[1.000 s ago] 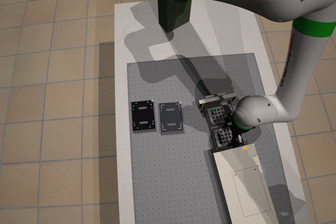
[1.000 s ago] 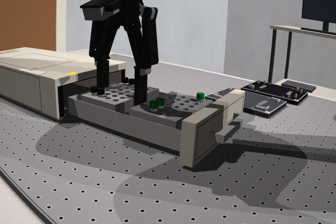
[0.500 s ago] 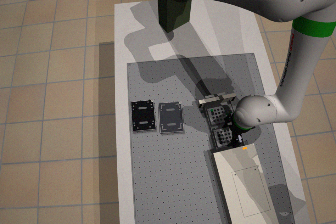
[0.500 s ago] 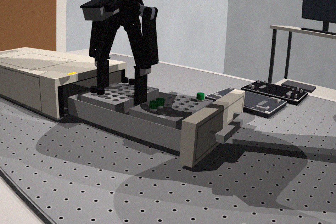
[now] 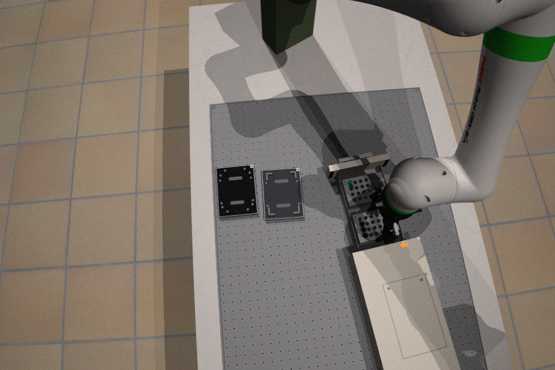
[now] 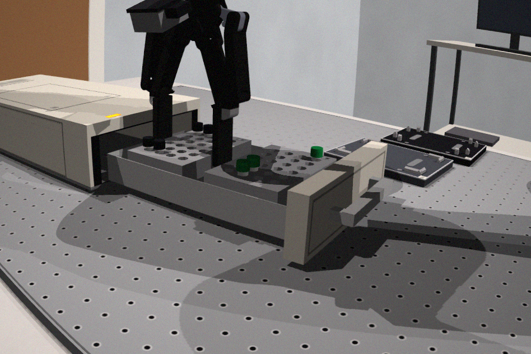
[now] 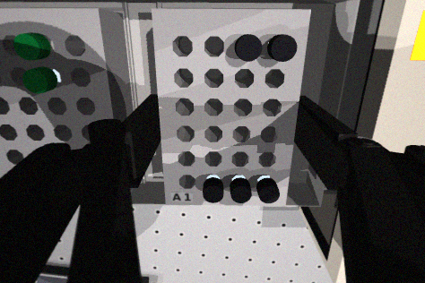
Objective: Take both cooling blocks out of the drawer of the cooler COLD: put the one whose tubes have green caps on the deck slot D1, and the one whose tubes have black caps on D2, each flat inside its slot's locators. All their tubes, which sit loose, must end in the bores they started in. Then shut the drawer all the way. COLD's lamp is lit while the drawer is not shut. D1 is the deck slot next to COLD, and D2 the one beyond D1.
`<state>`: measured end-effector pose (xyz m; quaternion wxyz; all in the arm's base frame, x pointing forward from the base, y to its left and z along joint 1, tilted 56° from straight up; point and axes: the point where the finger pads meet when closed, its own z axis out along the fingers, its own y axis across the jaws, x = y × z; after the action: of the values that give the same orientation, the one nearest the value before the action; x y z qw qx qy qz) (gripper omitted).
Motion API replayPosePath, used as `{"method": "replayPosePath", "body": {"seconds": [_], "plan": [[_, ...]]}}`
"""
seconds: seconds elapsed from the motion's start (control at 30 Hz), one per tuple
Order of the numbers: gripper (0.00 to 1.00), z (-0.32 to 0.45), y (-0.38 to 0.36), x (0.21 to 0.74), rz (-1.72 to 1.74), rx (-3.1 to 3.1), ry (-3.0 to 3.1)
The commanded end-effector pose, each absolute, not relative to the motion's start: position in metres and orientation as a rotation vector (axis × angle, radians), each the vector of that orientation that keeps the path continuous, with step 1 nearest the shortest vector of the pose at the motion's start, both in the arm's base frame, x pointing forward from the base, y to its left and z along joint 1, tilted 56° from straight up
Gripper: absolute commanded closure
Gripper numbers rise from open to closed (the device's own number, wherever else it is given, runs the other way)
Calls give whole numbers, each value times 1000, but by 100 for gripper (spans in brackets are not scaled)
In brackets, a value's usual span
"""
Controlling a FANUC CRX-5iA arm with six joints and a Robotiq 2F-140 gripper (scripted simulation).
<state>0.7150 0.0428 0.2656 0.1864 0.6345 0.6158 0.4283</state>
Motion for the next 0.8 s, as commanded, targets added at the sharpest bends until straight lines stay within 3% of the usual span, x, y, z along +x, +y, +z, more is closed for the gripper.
{"method": "replayPosePath", "body": {"seconds": [0.0, 0.23, 0.77], "plan": [[82, 267, 42, 715, 1207, 1785, 1733], [90, 267, 42, 715, 1207, 1785, 1733], [90, 267, 42, 715, 1207, 1785, 1733]]}}
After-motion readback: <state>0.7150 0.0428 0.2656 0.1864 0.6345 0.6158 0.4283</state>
